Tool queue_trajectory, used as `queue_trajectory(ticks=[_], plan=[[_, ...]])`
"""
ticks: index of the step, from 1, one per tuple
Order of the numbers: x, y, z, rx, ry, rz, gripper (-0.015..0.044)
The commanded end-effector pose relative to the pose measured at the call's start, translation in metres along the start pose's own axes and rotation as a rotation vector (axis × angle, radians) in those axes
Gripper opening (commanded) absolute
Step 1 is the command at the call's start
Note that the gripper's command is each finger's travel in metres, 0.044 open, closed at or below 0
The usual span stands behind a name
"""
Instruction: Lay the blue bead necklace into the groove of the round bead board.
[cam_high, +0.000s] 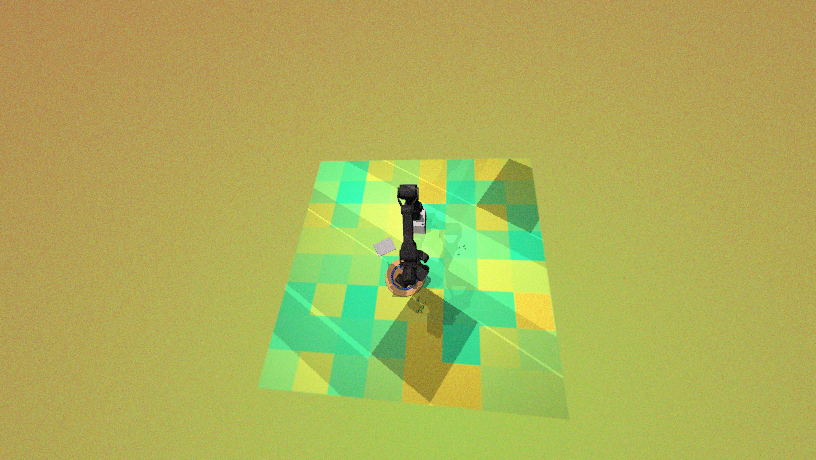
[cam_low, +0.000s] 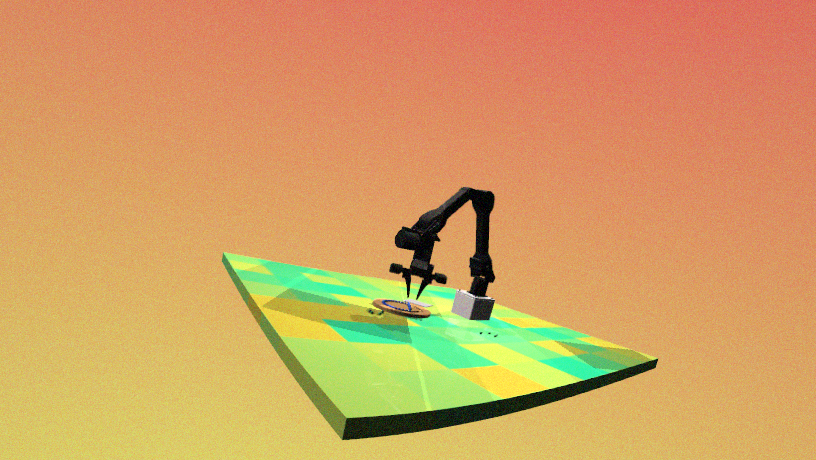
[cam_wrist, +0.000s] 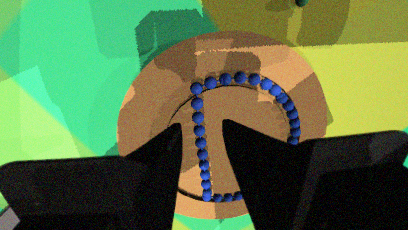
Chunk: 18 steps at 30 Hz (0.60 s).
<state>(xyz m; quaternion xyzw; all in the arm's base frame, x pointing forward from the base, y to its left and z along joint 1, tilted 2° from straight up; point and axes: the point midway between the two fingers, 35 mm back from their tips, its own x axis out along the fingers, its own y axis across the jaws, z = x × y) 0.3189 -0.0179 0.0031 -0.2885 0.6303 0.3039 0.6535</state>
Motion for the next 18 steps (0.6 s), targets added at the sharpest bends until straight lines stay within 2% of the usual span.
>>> queue_trajectory(ticks=[1,18], plan=[[0.007,0.001,0.004,0.013,0.0,0.003,0.012],[0.022,0.0,0.004,0.01,-0.001,0.0,0.012]])
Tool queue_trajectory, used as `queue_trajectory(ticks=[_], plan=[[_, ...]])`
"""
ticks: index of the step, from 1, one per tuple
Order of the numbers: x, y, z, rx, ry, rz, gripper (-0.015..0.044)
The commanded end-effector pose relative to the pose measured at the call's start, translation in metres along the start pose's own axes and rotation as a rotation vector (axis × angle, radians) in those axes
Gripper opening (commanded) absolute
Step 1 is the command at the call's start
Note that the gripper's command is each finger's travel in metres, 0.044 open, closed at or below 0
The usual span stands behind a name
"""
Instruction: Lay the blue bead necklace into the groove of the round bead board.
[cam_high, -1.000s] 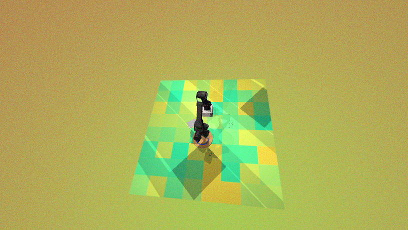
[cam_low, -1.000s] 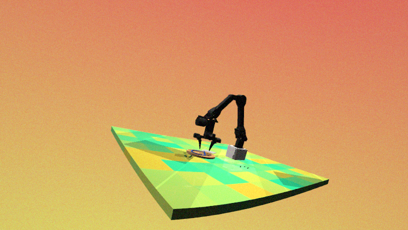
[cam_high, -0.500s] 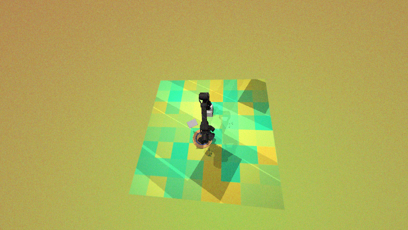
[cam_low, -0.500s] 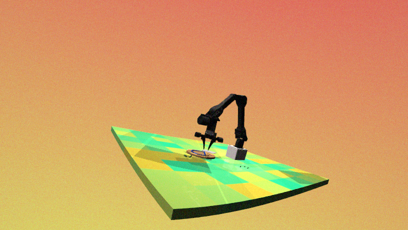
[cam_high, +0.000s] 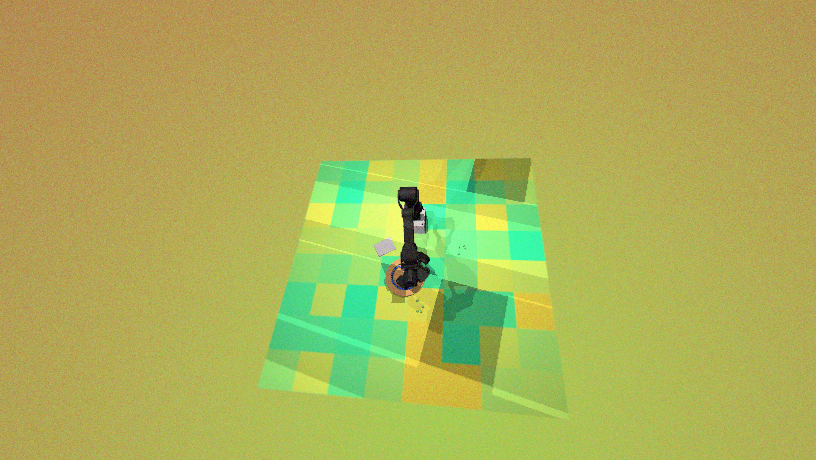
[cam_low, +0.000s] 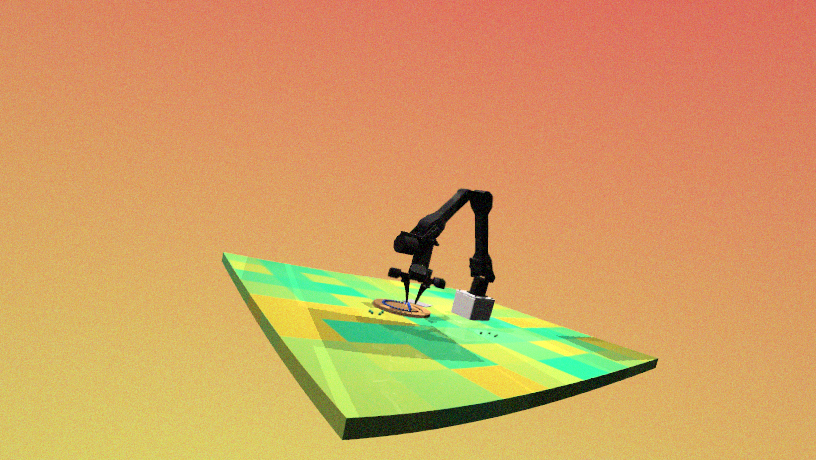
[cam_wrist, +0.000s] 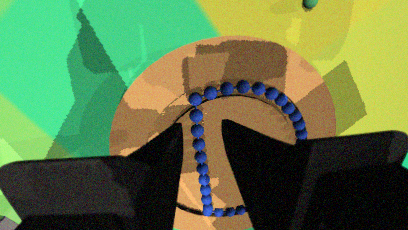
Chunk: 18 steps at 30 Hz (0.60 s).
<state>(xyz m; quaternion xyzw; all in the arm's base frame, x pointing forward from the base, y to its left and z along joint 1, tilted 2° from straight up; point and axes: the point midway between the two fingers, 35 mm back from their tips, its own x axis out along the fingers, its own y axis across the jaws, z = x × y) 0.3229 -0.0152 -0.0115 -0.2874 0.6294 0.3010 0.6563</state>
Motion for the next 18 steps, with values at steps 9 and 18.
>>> queue_trajectory(ticks=[9,18], plan=[[0.022,0.003,0.0,0.006,0.004,0.007,0.012],[0.021,0.002,0.0,0.003,0.005,0.007,0.0041]])
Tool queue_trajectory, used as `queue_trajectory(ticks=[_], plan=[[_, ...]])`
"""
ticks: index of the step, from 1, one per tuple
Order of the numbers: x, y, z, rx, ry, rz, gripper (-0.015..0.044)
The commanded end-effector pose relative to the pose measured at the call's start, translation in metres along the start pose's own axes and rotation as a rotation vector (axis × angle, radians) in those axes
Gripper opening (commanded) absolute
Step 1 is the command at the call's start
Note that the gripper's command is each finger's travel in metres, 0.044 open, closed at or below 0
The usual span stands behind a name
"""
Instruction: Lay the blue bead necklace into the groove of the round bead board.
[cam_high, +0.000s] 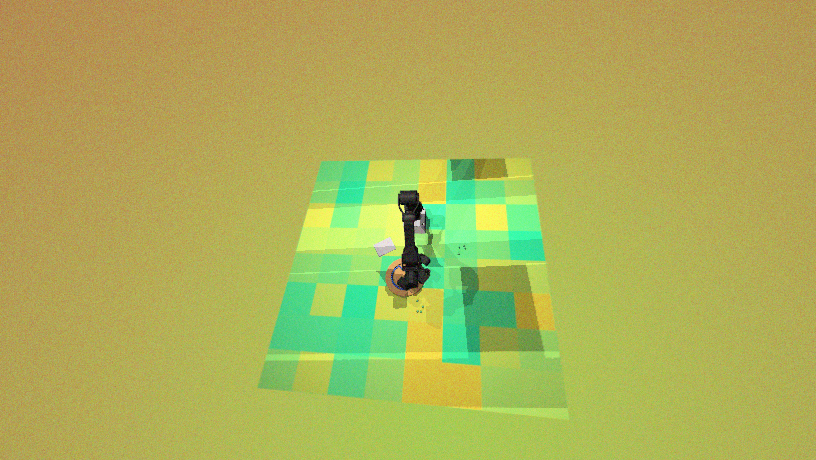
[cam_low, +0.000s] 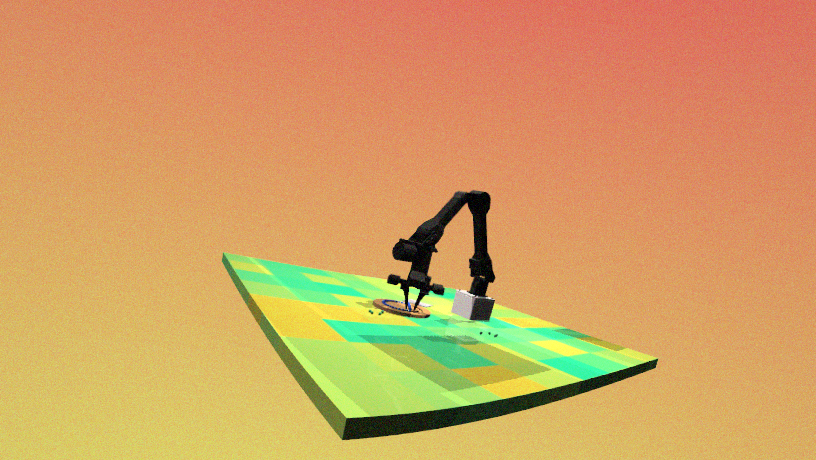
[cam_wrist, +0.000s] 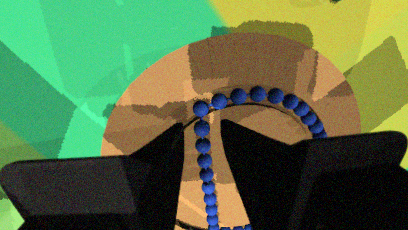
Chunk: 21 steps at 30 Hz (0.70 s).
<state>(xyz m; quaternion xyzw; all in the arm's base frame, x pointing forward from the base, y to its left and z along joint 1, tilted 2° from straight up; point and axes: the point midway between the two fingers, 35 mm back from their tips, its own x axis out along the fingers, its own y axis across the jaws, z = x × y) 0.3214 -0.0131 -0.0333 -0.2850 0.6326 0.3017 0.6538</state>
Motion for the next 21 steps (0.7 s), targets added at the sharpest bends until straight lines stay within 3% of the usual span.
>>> queue_trajectory(ticks=[1,21], plan=[[-0.0005,-0.0002,0.0001,0.0,0.0,-0.001,0.0015],[-0.0005,-0.0002,0.0001,0.0,0.0,-0.001,0.0]])
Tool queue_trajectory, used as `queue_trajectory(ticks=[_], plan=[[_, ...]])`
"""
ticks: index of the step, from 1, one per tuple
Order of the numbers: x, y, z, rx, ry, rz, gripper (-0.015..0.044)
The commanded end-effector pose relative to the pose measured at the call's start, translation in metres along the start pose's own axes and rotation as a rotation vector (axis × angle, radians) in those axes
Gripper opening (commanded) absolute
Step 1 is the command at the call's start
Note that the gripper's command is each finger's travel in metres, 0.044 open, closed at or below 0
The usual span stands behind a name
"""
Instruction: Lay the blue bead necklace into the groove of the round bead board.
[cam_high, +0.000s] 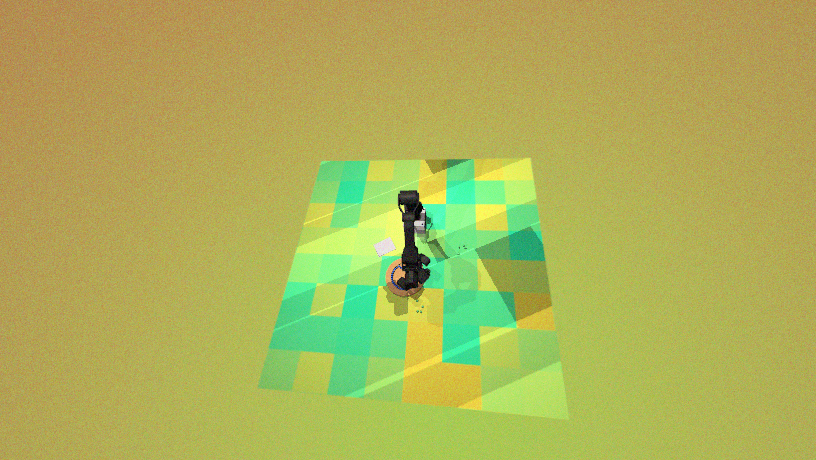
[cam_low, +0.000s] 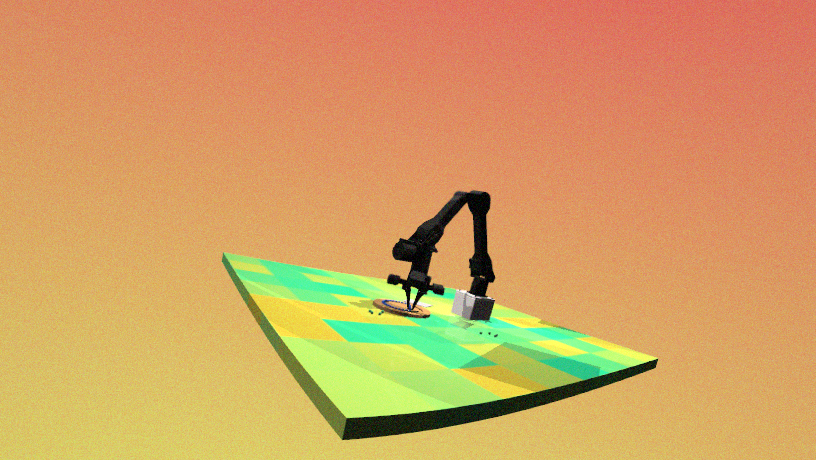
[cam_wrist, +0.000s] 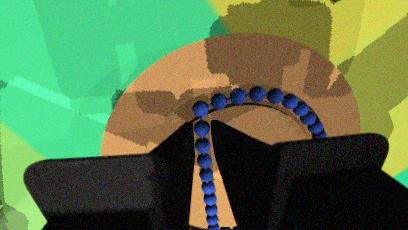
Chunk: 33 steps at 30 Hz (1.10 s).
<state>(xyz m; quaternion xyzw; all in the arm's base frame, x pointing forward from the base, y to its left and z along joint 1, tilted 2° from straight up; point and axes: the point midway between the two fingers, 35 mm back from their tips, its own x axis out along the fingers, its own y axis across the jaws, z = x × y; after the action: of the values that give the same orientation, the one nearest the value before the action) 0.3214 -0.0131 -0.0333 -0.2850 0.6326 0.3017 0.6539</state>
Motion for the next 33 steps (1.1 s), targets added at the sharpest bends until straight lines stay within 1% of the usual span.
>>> queue_trajectory(ticks=[1,23,33], plan=[[0.0,0.0,0.0,0.0,0.0,-0.001,0.0],[-0.006,0.0,0.0,0.004,-0.002,0.001,0.0],[-0.006,0.011,0.007,0.004,-0.002,0.002,0.0]])
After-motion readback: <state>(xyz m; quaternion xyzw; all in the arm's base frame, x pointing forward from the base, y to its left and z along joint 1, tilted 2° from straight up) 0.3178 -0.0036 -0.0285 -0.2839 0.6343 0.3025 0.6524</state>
